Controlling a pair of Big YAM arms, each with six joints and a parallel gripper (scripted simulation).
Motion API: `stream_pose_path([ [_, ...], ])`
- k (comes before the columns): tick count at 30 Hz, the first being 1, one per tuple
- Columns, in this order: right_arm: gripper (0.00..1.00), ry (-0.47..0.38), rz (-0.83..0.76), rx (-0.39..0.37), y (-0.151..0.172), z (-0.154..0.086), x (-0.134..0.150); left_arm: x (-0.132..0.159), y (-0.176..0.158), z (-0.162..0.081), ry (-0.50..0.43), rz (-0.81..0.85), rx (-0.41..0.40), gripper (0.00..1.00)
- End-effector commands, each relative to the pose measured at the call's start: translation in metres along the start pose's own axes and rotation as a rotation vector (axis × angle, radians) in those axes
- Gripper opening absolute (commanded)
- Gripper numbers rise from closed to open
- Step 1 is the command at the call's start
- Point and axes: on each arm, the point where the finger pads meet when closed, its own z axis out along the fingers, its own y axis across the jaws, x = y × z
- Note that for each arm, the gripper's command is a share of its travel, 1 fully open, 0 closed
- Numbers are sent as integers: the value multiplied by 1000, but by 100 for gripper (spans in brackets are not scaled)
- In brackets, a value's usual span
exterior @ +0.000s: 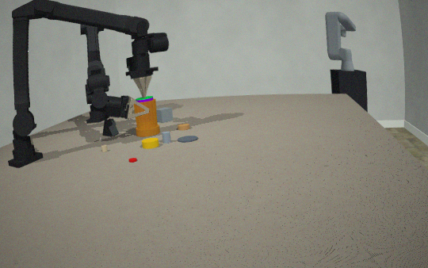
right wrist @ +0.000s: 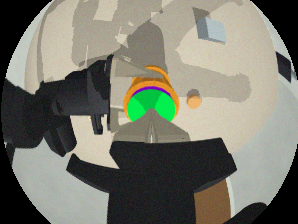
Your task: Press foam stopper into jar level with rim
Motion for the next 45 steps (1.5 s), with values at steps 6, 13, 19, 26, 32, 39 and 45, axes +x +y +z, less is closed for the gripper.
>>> stream_pose_path([
  [6,0,-3,6,-26,-2,19,3,11,16,-8,2,20,-19,64],
  [13,0,-3,6,-28,-2,23,3,11,16,-8,2,20,-19,64],
  [19,0,-3,6,-29,-1,25,3,11,16,-8,2,20,-19,64],
  [26,0,-3,6,-33,-1,29,3,11,16,-8,2,20,-19,64],
  [32,0,-4,7,-35,-1,32,3,11,16,-8,2,20,-19,64],
  [39,0,-4,7,-37,0,35,3,11,16,-8,2,20,-19,64],
  [45,0,-4,7,-39,0,38,3,11,16,-8,2,20,-19,64],
])
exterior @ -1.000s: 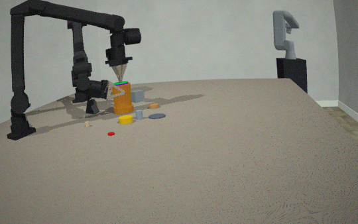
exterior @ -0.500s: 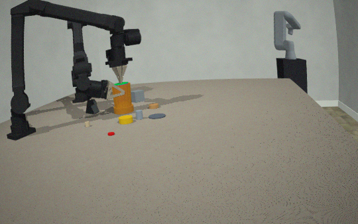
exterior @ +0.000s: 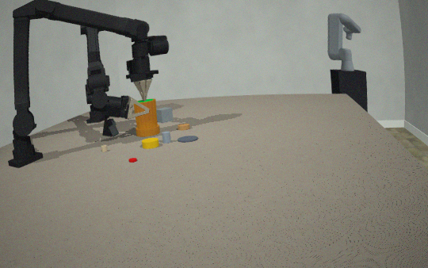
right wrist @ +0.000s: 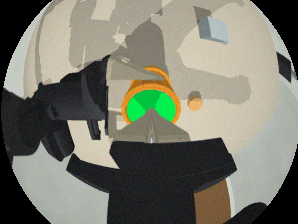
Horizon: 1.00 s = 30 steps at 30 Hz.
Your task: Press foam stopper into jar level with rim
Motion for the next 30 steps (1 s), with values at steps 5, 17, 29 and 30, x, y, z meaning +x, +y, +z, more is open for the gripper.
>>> stream_pose_path([
  [5,0,-4,7,-45,1,30,3,11,16,-8,2,20,-19,64],
  [17,0,-4,7,-50,1,36,3,11,16,-8,2,20,-19,64],
  [29,0,-5,8,-55,2,42,3,11,16,-8,2,20,-19,64],
  [30,0,-5,8,-55,2,42,3,11,16,-8,2,20,-19,64],
])
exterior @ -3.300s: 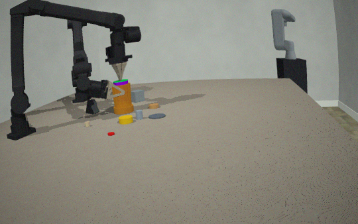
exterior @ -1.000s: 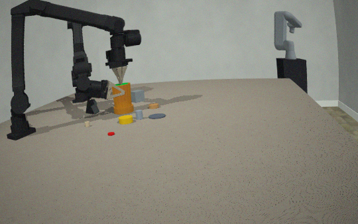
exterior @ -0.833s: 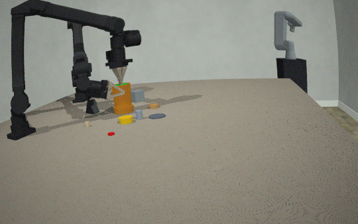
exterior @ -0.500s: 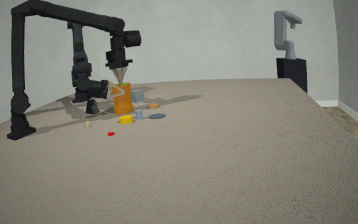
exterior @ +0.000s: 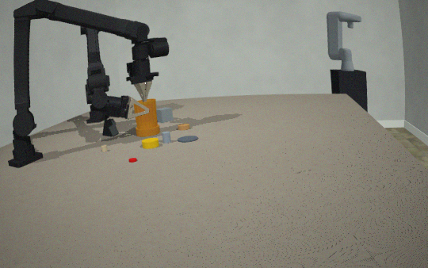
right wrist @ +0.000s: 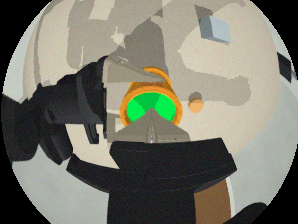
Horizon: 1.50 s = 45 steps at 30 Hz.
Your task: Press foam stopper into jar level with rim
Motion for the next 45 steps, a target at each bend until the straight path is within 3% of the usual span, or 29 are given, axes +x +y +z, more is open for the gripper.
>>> stream_pose_path([
  [1,0,-5,8,-57,3,35,3,11,16,-8,2,20,-19,64],
  [45,0,-6,9,-61,5,51,2,11,16,-8,2,20,-19,64],
])
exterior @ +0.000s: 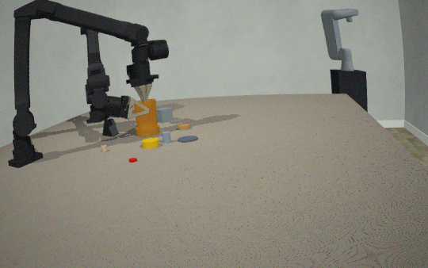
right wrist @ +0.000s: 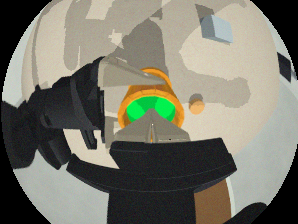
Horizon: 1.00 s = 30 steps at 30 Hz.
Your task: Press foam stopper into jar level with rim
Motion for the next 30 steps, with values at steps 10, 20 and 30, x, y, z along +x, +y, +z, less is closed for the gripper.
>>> stream_pose_path([
  [10,0,-4,5,-51,0,36,1,11,13,-6,2,10,-15,64],
  [20,0,-4,5,-50,1,39,1,11,13,-6,2,10,-15,64],
  [30,0,-4,6,-48,1,43,1,11,13,-6,2,10,-15,64],
])
